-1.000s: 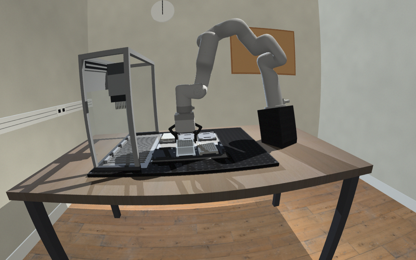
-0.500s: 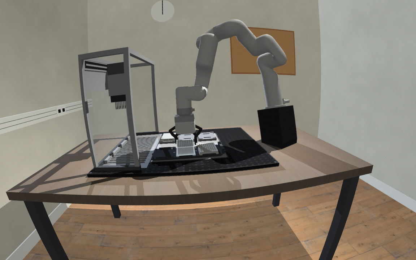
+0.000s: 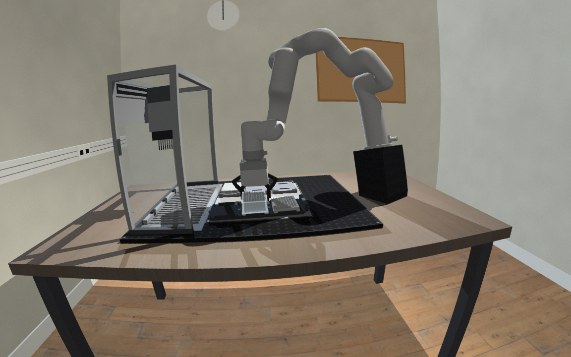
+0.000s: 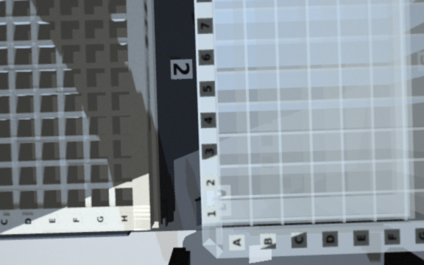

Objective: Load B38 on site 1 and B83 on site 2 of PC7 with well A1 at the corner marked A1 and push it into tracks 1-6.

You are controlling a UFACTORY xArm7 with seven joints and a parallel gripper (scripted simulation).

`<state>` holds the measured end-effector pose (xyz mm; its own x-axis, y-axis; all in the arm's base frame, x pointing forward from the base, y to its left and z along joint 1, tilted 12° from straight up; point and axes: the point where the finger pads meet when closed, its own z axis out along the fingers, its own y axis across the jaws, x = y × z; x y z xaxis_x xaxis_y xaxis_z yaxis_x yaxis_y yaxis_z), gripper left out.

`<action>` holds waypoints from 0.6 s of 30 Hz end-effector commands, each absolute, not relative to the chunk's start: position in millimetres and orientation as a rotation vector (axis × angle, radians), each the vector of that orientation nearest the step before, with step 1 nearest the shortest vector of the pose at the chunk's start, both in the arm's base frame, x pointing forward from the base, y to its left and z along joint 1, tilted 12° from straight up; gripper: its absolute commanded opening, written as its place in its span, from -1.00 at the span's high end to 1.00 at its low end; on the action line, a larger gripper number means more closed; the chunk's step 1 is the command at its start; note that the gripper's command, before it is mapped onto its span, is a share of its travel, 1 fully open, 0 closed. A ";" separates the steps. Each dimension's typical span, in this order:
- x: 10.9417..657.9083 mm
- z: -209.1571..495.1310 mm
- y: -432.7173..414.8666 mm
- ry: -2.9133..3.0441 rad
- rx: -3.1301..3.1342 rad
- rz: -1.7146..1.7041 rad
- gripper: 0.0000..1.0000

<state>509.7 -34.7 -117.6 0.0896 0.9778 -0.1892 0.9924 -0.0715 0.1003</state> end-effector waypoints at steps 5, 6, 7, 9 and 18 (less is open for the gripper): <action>511.4 -116.8 -34.3 1.989 2.157 -0.101 -1.00; 511.4 -116.8 -34.3 1.989 2.157 -0.101 -1.00; 511.4 -116.8 -34.3 1.989 2.157 -0.101 -1.00; 511.4 -117.0 -33.3 1.989 2.157 -0.101 -1.00; 511.7 -117.6 -29.9 1.989 2.157 -0.101 -1.00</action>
<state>510.1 -31.8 -118.6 0.0893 0.9779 -0.1889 0.9924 -0.0712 0.1005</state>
